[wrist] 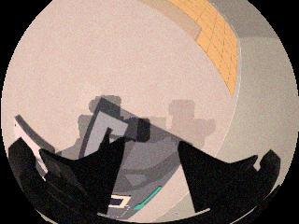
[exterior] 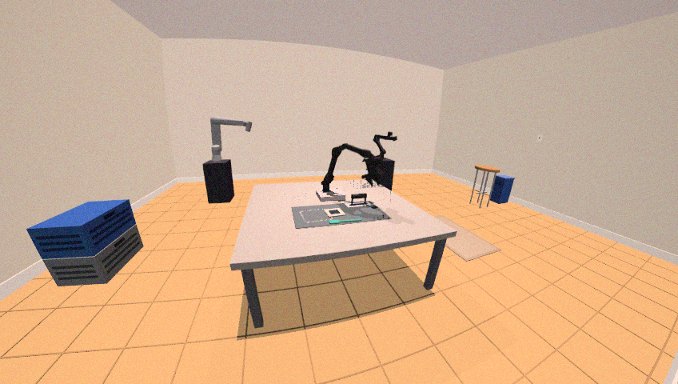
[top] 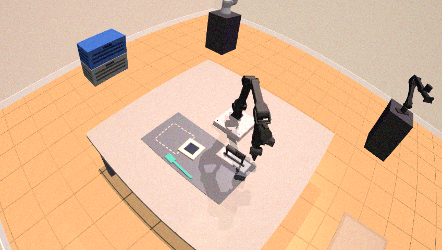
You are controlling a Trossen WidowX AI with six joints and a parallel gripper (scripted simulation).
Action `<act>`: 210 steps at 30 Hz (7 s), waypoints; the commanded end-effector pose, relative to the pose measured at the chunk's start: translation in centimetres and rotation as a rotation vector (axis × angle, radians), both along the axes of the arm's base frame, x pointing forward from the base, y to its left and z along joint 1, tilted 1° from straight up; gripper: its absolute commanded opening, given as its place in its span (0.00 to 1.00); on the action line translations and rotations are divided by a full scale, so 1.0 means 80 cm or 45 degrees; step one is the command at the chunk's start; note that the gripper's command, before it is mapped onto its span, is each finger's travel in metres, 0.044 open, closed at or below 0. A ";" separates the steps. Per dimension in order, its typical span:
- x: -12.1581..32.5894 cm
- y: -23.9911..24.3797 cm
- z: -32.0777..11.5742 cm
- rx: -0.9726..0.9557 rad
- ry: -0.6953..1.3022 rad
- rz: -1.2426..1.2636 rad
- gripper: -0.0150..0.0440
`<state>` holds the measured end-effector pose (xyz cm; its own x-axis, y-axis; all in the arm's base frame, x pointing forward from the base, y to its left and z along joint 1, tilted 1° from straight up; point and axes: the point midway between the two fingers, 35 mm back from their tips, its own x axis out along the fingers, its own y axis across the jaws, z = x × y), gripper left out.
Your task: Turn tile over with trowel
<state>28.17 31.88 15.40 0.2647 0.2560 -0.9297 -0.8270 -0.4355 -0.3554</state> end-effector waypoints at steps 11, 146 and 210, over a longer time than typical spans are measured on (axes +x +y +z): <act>0.009 -0.116 -0.044 -0.197 0.306 -0.456 0.71; 0.008 -0.144 -0.108 0.052 0.510 -2.066 0.71; 0.008 -0.143 -0.108 0.045 0.509 -2.033 0.47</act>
